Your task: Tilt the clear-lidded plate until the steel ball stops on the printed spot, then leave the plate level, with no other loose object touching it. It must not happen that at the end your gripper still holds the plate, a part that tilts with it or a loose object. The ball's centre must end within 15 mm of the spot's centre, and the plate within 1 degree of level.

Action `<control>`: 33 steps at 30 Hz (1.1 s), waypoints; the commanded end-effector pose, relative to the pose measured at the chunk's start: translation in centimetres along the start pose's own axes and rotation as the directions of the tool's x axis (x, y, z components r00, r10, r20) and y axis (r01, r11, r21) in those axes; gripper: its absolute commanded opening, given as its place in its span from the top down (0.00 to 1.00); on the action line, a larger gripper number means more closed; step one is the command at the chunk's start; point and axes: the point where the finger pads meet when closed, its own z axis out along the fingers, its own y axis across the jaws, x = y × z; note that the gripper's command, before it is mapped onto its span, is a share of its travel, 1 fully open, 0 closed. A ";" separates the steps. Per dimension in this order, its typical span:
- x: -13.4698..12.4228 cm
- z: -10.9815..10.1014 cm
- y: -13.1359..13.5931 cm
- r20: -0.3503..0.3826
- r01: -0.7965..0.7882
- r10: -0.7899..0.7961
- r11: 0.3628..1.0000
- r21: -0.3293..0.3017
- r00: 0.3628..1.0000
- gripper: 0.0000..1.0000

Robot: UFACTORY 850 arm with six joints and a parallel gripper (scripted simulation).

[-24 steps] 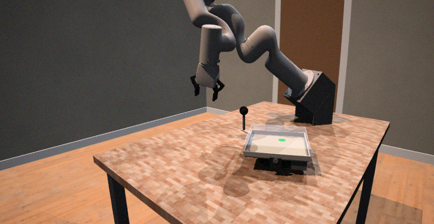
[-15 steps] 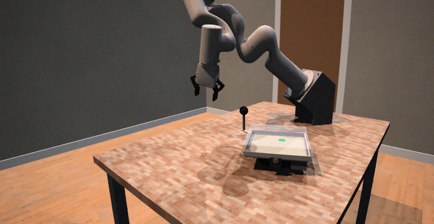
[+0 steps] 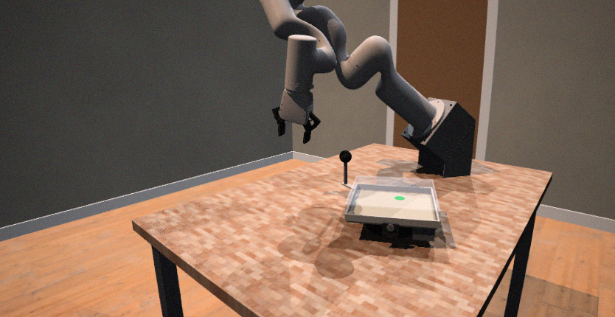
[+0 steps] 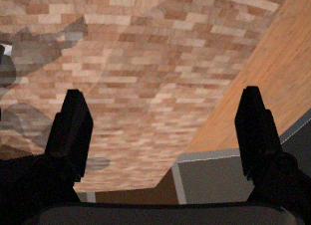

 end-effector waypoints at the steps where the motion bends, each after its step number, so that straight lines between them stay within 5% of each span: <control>1: -0.3 -0.2 -2.6 -0.022 -0.089 0.089 0.996 0.029 0.996 0.00; 8: -2.7 -1.2 -11.0 -0.038 -0.378 0.388 0.914 0.149 0.921 0.00; 16: -4.9 -1.9 -15.4 -0.006 -0.527 0.541 0.822 0.217 0.841 0.00; 23: -5.1 -2.0 -15.8 0.000 -0.542 0.556 0.810 0.224 0.831 0.00; 24: -5.1 -2.0 -15.8 0.000 -0.542 0.556 0.810 0.224 0.831 0.39; 33: -5.1 -2.0 -15.8 0.000 -0.542 0.556 0.810 0.224 0.831 0.39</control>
